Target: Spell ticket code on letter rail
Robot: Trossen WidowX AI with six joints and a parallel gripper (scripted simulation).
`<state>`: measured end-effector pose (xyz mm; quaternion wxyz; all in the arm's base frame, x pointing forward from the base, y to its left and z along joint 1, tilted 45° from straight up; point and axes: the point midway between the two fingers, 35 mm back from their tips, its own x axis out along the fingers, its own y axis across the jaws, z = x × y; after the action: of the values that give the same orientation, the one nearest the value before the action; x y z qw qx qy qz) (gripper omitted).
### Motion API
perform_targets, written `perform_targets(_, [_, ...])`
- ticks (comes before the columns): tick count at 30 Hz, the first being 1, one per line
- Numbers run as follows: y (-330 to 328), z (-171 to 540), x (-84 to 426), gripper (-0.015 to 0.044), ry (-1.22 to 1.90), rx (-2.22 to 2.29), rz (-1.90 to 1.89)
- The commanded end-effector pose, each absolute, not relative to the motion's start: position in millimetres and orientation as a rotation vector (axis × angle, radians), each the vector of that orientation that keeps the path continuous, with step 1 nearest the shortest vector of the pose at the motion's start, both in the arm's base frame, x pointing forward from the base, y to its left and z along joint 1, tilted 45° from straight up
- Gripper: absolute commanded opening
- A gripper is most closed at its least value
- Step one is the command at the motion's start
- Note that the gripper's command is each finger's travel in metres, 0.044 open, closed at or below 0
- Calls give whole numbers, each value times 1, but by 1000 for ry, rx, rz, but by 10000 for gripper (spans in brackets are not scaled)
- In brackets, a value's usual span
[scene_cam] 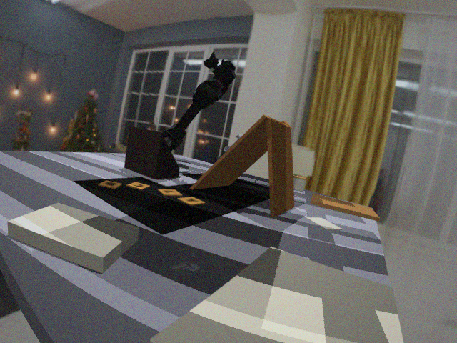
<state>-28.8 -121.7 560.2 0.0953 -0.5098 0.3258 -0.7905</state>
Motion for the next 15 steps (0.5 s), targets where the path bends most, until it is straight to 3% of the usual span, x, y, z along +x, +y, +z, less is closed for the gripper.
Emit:
perform_targets(1, [-121,560,-30,426,969,-1511,-2350])
perform_targets(10, [-37,552,-96,440,1203,-1294,-2839])
perform_targets(15, [9,549,-104,440,1457,-1179,-3066])
